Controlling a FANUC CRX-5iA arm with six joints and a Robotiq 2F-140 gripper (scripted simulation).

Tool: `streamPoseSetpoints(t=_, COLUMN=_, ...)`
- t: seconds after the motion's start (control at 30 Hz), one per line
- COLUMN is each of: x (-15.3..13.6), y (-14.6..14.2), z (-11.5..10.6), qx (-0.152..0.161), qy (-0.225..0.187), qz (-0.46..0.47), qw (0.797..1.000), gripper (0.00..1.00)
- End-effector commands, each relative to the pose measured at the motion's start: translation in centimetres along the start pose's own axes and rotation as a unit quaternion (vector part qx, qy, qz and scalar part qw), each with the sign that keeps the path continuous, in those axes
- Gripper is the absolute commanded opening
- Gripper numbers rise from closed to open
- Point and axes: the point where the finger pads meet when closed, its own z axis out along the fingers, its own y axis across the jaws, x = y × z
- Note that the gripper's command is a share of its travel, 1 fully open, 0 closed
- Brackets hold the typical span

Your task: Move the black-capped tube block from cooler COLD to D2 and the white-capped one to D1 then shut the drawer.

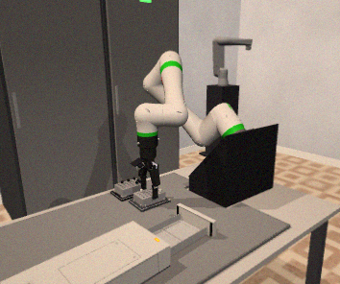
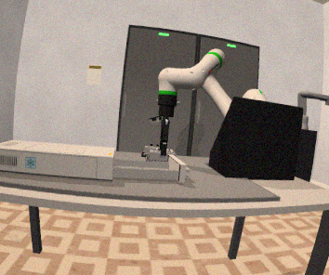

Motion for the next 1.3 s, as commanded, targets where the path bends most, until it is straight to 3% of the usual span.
streamPoseSetpoints(t=0.0, x=0.1, y=0.0, z=-0.1, qx=0.000, qy=0.001, qz=0.000, qw=1.000, gripper=0.66)
streamPoseSetpoints(t=1.0, x=0.1, y=0.0, z=-0.1, qx=0.000, qy=0.001, qz=0.000, qw=1.000, gripper=0.66)
streamPoseSetpoints(t=1.03, x=0.1, y=0.0, z=-3.0, qx=0.000, qy=0.001, qz=0.000, qw=1.000, gripper=0.66)
streamPoseSetpoints(t=1.27, x=0.1, y=0.0, z=-4.0, qx=0.000, qy=0.001, qz=0.000, qw=1.000, gripper=0.66)
